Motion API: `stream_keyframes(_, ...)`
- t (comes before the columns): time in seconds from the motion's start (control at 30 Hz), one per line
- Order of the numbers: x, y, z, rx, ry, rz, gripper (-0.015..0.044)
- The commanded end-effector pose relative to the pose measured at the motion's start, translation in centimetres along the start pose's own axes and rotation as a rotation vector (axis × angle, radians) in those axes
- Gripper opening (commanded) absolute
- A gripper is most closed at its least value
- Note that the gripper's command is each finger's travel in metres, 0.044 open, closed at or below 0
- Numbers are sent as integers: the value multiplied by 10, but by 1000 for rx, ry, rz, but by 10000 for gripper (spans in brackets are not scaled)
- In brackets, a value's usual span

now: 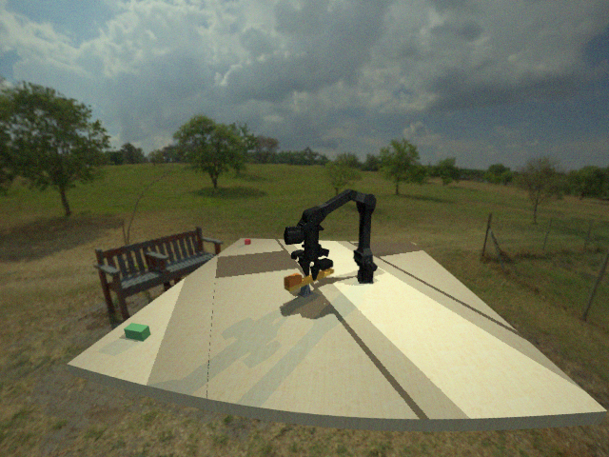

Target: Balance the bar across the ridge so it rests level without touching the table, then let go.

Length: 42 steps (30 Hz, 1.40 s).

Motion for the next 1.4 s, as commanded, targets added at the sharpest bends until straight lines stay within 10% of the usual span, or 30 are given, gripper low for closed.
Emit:
stream_keyframes(0.0,0,0,0,0,0,0,171)
stream_keyframes(0.87,0,0,0,0,0,0,185)
stream_keyframes(1.2,0,0,0,0,0,0,440)
stream_keyframes(1.37,-18,1,-3,0,0,0,440)
Point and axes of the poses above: the point midway between the two fingers, 35 mm back from their tips, its own x axis out along the fingers, its own y axis across the jaws, z = x × y, the point moved 7 cm from there along -x, back along the fingers, and after that the axes turned 4 degrees about -x, right-handed, at the moved point
